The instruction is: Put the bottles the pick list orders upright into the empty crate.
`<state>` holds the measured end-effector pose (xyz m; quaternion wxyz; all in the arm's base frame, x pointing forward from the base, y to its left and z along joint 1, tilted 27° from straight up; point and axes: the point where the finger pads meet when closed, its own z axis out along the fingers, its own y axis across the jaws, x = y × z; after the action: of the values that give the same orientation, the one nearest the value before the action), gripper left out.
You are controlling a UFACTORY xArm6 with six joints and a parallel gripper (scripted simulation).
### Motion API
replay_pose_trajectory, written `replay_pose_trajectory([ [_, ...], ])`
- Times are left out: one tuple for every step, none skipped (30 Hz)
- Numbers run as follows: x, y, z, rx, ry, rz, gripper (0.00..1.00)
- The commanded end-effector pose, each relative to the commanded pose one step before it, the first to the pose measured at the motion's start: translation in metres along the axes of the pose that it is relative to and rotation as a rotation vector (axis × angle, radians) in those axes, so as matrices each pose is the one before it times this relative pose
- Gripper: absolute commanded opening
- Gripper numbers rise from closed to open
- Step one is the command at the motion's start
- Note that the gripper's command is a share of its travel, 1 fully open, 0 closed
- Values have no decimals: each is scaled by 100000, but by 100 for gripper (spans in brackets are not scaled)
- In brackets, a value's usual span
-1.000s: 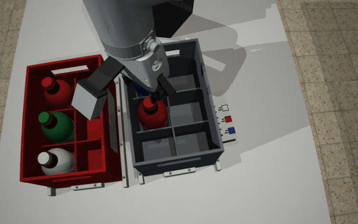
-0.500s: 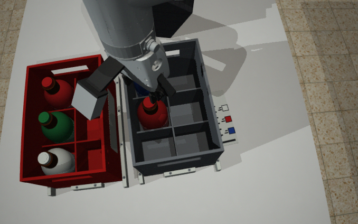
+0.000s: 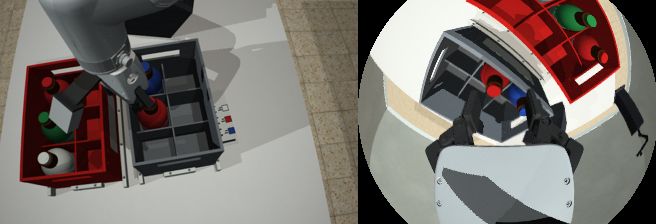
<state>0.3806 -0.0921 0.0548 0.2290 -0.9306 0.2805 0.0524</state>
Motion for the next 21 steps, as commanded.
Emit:
replay_pose_trajectory([
  [1972, 688, -108, 67, 196, -138, 65],
  [459, 200, 0, -1, 3, 0, 65],
  [459, 200, 0, -1, 3, 0, 65],
  [459, 200, 0, -1, 3, 0, 65],
  [459, 200, 0, -1, 3, 0, 65],
  [0, 0, 0, 0, 0, 0, 65],
  [0, 0, 0, 0, 0, 0, 65],
  [462, 200, -1, -2, 1, 0, 65],
  [458, 200, 0, -1, 3, 0, 65],
  [457, 201, 0, -1, 3, 0, 65],
  [458, 201, 0, -1, 3, 0, 65],
  [458, 200, 0, -1, 3, 0, 65],
  [458, 200, 0, -1, 3, 0, 65],
  [458, 200, 0, -1, 3, 0, 65],
  [458, 200, 0, -1, 3, 0, 65],
  [467, 200, -2, -1, 0, 0, 65],
  [459, 200, 0, -1, 3, 0, 65],
  [459, 200, 0, -1, 3, 0, 65],
  [459, 200, 0, -1, 3, 0, 65],
  [459, 200, 0, -1, 3, 0, 65],
  [459, 200, 0, -1, 3, 0, 65],
])
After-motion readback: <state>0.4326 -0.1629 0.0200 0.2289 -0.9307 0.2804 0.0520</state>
